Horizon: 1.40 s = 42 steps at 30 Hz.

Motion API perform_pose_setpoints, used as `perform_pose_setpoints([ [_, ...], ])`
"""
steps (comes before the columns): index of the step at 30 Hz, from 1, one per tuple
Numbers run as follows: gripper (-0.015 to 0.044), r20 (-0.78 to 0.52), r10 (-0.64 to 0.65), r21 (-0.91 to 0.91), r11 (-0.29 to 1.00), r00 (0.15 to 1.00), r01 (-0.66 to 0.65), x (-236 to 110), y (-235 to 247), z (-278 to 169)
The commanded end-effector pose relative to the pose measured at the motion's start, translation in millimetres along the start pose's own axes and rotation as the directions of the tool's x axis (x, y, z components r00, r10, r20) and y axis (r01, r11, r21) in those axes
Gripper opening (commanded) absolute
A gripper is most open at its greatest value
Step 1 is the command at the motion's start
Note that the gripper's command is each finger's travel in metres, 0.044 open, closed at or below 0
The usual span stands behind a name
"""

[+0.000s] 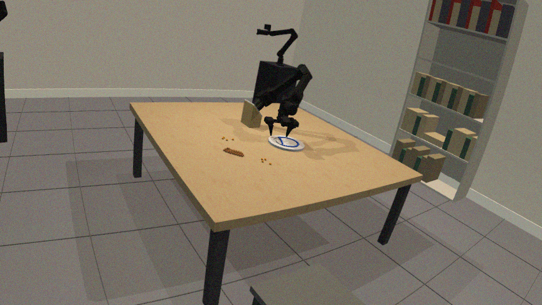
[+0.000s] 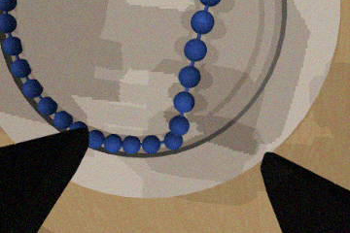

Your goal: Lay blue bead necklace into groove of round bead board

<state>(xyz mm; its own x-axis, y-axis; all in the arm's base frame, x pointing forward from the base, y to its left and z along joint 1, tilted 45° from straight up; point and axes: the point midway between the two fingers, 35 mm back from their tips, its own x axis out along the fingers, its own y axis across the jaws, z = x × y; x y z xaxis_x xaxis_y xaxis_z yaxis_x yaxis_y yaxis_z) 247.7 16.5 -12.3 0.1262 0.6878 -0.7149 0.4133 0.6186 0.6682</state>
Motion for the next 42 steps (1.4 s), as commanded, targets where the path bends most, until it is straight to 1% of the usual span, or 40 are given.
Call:
perform_pose_setpoints([
  [1,0.0440,0.003,0.001,-0.002,1.000,1.000,-0.001,-2.4,0.0,0.7],
  [34,0.0440,0.003,0.001,-0.002,1.000,1.000,-0.001,-2.4,0.0,0.7],
  [36,0.0387,0.003,0.000,0.009,1.000,1.000,0.000,-6.3,0.0,2.5],
  [40,0.0282,0.004,-0.001,0.074,0.997,1.000,0.001,-30.4,0.3,11.1],
  [42,0.0230,0.004,-0.001,0.085,0.996,1.000,0.001,-34.7,0.3,12.3],
])
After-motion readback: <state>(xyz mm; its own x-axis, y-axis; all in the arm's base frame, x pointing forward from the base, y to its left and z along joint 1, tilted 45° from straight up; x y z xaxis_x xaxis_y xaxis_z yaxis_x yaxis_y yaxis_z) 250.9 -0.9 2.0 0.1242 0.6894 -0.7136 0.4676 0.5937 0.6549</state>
